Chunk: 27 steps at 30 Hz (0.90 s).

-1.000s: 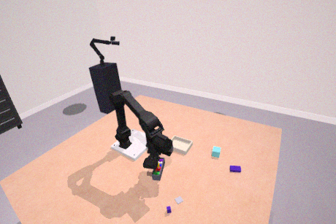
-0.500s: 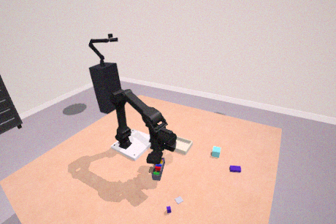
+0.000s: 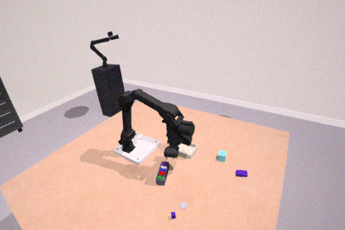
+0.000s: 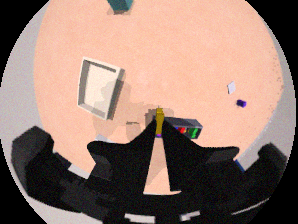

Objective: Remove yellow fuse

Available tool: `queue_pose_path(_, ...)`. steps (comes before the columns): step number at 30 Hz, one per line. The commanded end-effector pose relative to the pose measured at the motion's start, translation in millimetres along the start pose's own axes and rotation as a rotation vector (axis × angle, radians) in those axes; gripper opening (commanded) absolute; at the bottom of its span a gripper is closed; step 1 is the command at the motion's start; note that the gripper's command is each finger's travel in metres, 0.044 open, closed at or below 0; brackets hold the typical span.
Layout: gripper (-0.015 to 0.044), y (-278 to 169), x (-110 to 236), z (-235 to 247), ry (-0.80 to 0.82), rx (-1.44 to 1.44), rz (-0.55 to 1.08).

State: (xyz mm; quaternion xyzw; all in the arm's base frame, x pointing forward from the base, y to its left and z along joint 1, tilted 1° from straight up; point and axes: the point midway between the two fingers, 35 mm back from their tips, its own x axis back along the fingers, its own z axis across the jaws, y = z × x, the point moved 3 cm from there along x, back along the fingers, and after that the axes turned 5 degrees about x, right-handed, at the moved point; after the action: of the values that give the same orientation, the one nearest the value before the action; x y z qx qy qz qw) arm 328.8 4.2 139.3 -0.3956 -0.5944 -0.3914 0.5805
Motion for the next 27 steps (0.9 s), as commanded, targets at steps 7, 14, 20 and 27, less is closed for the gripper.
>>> queue_pose_path(7,0.0,23.4,-0.1,52.9,0.009,-0.002,0.001)
queue_pose_path(14,0.0,34.4,0.1,93.0,0.012,-0.002,0.0)
queue_pose_path(20,0.0,39.9,0.2,128.7,0.014,-0.002,0.001)
queue_pose_path(27,0.0,41.1,-0.8,143.7,0.015,-0.002,0.001)
